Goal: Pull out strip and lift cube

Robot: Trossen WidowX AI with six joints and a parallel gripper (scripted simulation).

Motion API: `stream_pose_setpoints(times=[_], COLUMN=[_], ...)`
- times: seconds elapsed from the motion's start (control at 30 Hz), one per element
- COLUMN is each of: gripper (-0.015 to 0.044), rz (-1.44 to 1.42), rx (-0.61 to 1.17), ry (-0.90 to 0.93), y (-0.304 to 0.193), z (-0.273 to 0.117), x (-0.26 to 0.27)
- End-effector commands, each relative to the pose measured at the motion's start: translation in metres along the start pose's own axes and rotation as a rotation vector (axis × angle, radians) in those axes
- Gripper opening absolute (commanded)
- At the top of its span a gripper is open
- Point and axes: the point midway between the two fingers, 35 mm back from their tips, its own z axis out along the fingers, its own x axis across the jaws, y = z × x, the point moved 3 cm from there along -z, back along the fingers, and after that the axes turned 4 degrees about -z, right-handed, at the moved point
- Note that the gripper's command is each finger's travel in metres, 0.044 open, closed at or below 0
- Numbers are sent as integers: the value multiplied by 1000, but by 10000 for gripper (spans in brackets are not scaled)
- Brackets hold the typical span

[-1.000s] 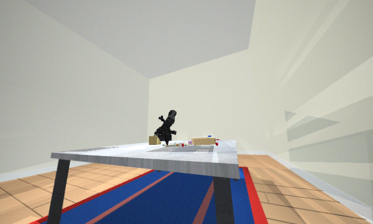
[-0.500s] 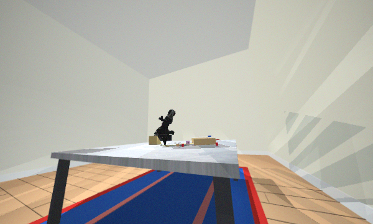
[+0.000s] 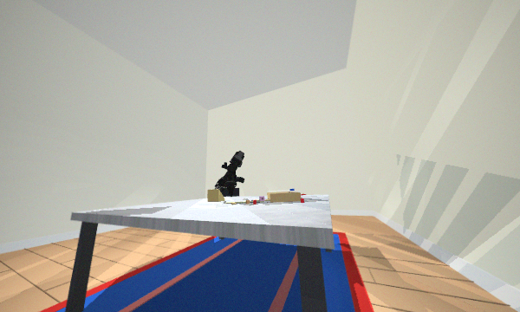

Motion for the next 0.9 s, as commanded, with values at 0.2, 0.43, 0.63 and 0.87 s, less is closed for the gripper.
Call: stream_pose_setpoints(times=[0.2, 0.43, 0.63, 0.87], gripper=[341, 440, 440, 440], rz=[-90, -91, -92, -92], rx=[-5, -6, -7, -8], ry=[-10, -9, -9, -9], y=[38, 60, 80, 102], z=[-2, -2, -4, -7], x=[-3, -5, -7, -9])
